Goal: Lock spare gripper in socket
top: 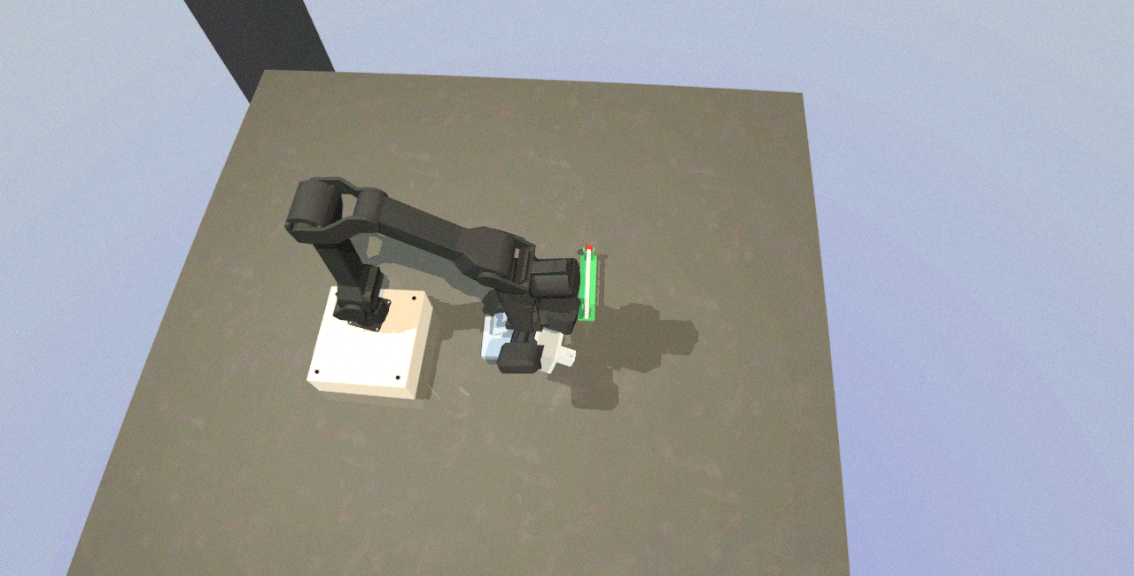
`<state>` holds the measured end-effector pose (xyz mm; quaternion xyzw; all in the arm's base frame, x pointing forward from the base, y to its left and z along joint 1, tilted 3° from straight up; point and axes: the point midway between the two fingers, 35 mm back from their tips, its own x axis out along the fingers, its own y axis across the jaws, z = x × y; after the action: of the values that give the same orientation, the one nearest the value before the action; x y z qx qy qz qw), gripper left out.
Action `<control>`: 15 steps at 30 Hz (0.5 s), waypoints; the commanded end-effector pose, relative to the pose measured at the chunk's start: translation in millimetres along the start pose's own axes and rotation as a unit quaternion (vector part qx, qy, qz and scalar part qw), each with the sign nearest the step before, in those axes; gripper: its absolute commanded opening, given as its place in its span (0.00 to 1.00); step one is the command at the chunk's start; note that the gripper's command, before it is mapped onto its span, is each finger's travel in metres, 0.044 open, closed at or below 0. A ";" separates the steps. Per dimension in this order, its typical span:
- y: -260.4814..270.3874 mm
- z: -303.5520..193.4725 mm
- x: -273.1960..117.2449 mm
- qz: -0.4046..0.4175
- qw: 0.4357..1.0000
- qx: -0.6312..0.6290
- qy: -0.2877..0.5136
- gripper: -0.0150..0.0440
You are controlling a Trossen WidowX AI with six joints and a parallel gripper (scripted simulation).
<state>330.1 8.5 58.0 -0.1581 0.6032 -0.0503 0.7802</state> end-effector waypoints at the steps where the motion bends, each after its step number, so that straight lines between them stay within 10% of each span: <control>1: 0.8 -7.1 -1.9 -0.021 0.999 -0.020 0.013 0.25; 15: 4.2 -32.0 -6.5 -0.076 0.992 -0.085 0.057 0.25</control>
<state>314.0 11.7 59.4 -0.2357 0.6143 -0.0683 0.7499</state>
